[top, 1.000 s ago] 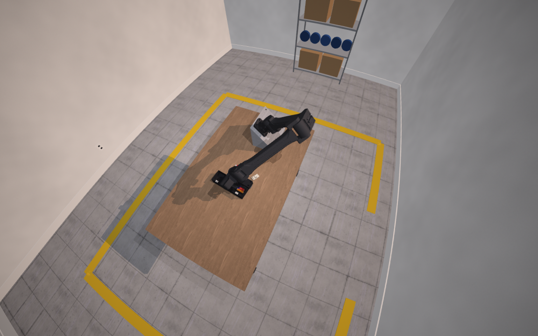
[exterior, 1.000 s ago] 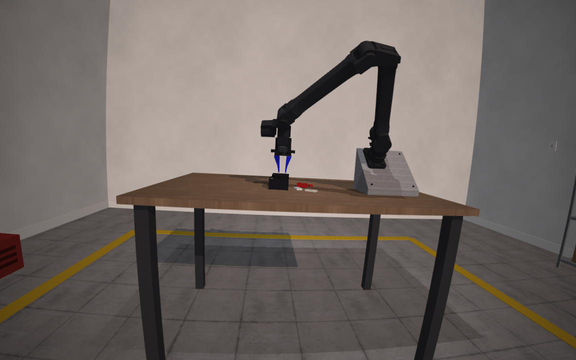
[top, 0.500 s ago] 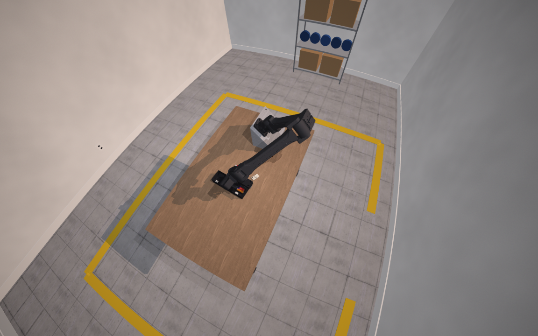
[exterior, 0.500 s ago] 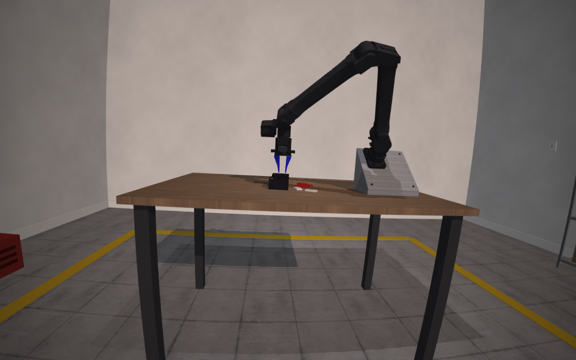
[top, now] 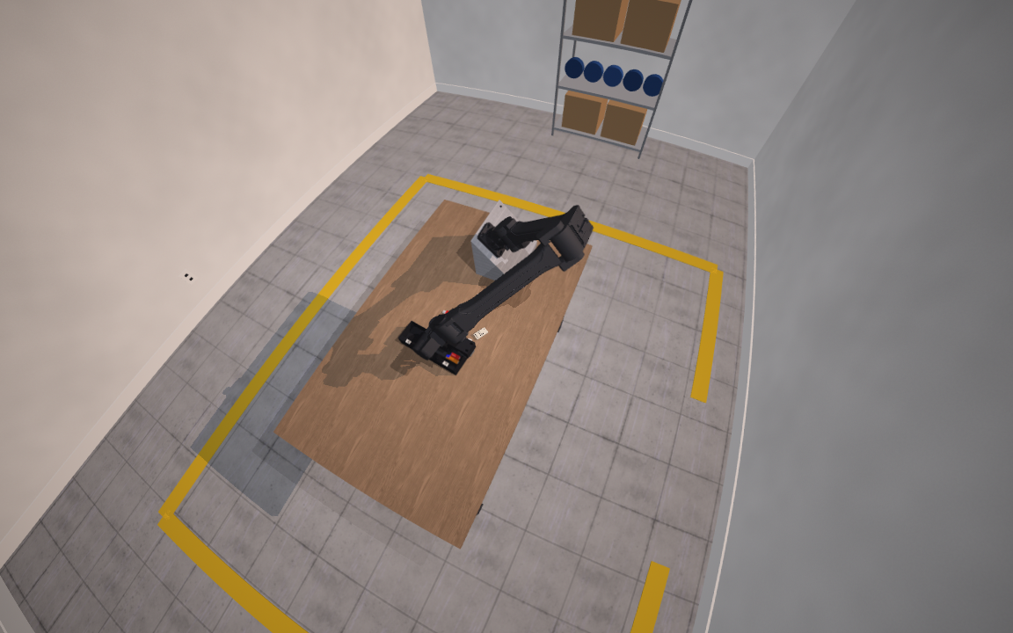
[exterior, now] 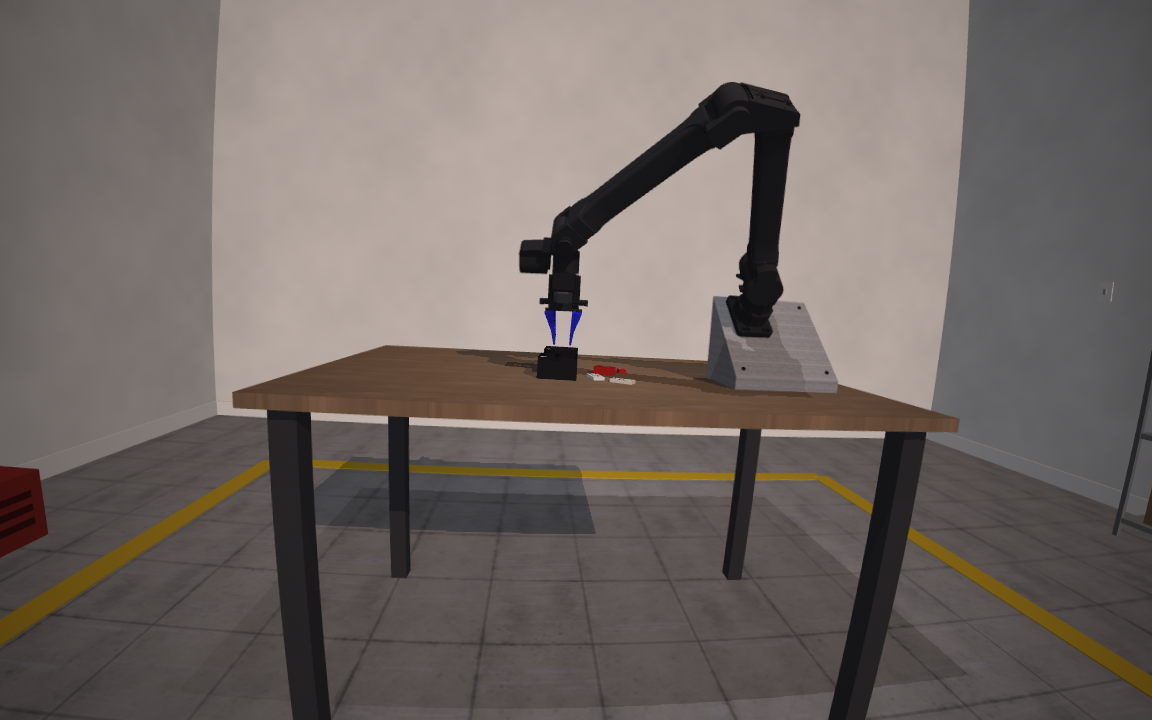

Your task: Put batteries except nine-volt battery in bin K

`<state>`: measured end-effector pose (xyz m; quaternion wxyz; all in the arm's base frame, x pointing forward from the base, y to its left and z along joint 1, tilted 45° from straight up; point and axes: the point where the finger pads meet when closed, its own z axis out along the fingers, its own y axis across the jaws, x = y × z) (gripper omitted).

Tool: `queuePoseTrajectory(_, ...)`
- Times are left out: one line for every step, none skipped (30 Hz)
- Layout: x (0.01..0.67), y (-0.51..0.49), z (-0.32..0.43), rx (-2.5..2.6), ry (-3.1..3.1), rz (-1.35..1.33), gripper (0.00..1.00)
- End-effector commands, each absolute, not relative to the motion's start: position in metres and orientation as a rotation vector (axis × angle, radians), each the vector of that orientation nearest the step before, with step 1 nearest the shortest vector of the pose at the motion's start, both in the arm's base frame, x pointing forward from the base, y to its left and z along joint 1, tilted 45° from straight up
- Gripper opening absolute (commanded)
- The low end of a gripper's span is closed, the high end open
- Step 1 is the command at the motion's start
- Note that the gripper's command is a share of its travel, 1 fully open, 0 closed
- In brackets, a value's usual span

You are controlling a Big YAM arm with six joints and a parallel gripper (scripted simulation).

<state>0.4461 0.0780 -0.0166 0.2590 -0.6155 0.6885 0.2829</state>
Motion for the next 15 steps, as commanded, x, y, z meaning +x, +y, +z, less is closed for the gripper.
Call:
queuePoseTrajectory(0.472,0.057,0.012,-1.658,1.838,0.683,1.00)
queuePoseTrajectory(0.472,0.054,0.015,-1.658,1.838,0.682,1.00)
queuePoseTrajectory(0.472,0.054,0.015,-1.658,1.838,0.682,1.00)
queuePoseTrajectory(0.472,0.054,0.015,-1.658,1.838,0.682,1.00)
queuePoseTrajectory(0.471,0.051,0.018,-1.658,1.837,0.682,1.00)
queuePoseTrajectory(0.471,0.048,0.021,-1.658,1.838,0.681,1.00)
queuePoseTrajectory(0.471,0.045,0.024,-1.659,1.838,0.681,1.00)
queuePoseTrajectory(0.471,0.042,0.027,-1.659,1.838,0.680,1.00)
queuePoseTrajectory(0.471,0.039,0.030,-1.659,1.838,0.680,1.00)
queuePoseTrajectory(0.471,0.036,0.033,-1.659,1.838,0.679,1.00)
queuePoseTrajectory(0.470,0.033,0.036,-1.659,1.838,0.679,1.00)
queuePoseTrajectory(0.470,0.030,0.039,-1.660,1.838,0.678,1.00)
queuePoseTrajectory(0.470,0.027,0.042,-1.660,1.838,0.678,1.00)
queuePoseTrajectory(0.470,0.025,0.044,-1.660,1.839,0.679,1.00)
queuePoseTrajectory(0.469,0.022,0.045,-1.660,1.842,0.683,1.00)
